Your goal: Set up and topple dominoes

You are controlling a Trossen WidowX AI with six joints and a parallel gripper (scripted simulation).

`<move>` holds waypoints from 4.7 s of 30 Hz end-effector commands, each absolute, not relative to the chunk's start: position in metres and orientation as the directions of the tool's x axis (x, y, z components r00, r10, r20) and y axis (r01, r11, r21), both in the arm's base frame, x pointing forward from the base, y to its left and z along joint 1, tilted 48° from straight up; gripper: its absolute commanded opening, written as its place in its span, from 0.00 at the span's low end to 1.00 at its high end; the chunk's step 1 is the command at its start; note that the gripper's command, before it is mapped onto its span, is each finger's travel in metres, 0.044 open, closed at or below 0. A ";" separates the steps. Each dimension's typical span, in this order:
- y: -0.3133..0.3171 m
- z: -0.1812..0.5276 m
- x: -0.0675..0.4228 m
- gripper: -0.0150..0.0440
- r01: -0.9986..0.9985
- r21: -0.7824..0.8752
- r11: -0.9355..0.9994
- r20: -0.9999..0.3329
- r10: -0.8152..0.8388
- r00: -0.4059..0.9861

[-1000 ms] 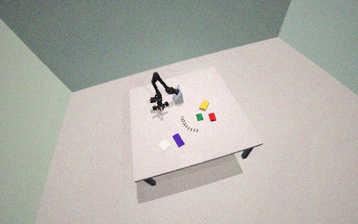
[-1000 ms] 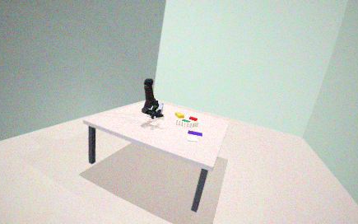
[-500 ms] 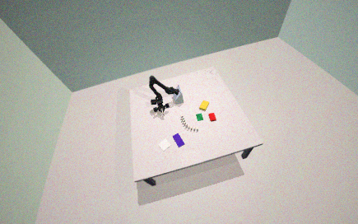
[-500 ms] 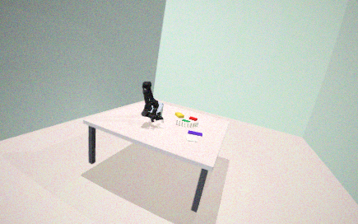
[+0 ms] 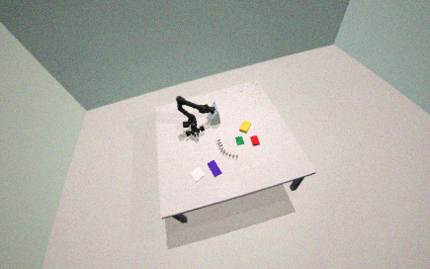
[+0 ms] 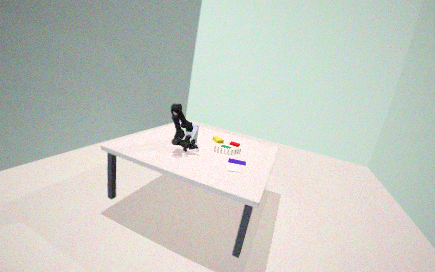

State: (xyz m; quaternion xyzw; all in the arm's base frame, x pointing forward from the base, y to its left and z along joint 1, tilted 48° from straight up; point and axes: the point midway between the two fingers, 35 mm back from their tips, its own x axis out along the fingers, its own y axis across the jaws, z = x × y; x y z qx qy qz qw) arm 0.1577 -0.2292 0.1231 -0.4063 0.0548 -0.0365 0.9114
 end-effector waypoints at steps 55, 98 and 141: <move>-0.198 0.142 0.252 1.00 0.034 -0.244 0.969 -0.317 -0.113 0.942; -0.174 0.171 0.195 1.00 0.993 -0.049 -0.107 -0.662 -0.741 -0.112; -0.234 0.119 0.185 0.56 0.993 -0.049 -0.107 -0.658 -0.744 -0.112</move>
